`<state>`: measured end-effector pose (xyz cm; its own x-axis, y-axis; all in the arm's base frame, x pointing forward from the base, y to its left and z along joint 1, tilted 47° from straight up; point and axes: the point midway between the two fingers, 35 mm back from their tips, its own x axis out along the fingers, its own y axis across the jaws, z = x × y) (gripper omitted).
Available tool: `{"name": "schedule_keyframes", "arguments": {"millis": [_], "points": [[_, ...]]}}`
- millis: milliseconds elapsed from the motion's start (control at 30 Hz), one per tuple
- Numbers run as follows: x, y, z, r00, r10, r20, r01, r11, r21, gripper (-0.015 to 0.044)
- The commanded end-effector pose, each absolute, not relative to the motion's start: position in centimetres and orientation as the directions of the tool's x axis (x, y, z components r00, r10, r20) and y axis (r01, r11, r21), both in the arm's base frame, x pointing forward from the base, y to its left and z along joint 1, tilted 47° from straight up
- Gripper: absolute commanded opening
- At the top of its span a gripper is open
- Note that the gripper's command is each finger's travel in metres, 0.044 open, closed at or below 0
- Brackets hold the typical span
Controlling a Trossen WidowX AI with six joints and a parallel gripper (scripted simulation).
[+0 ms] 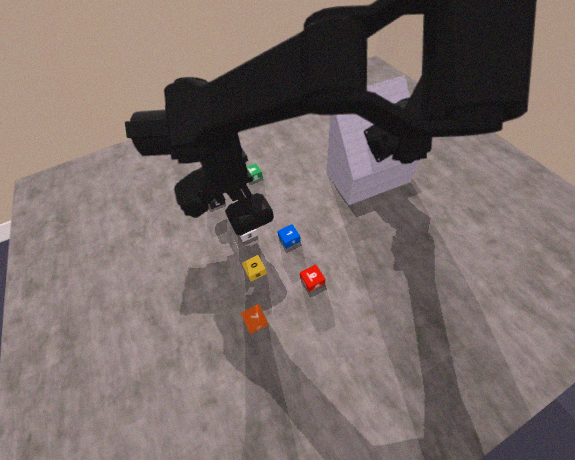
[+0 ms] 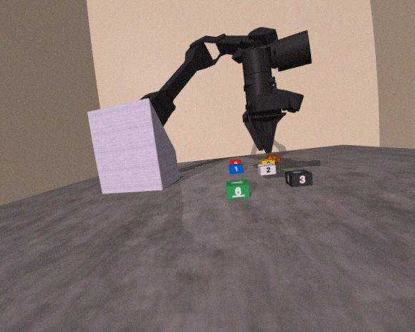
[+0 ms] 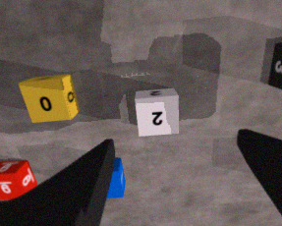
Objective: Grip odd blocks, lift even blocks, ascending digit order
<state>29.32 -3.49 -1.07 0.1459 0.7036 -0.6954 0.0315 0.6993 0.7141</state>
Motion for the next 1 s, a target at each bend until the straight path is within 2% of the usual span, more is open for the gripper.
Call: {"name": "schedule_keyframes", "arguments": {"millis": [0, 800, 967], "points": [[29.4, -3.0, -1.5, 0.154, 0.707, -0.691, 0.036, 0.694, 0.719, 0.04], [29.9, -0.5, -3.9, 0.154, 0.708, -0.689, 0.036, 0.693, 0.72, 0.04], [29.9, -0.5, -3.9, 0.154, 0.708, -0.689, 0.036, 0.693, 0.72, 0.0269]]}}
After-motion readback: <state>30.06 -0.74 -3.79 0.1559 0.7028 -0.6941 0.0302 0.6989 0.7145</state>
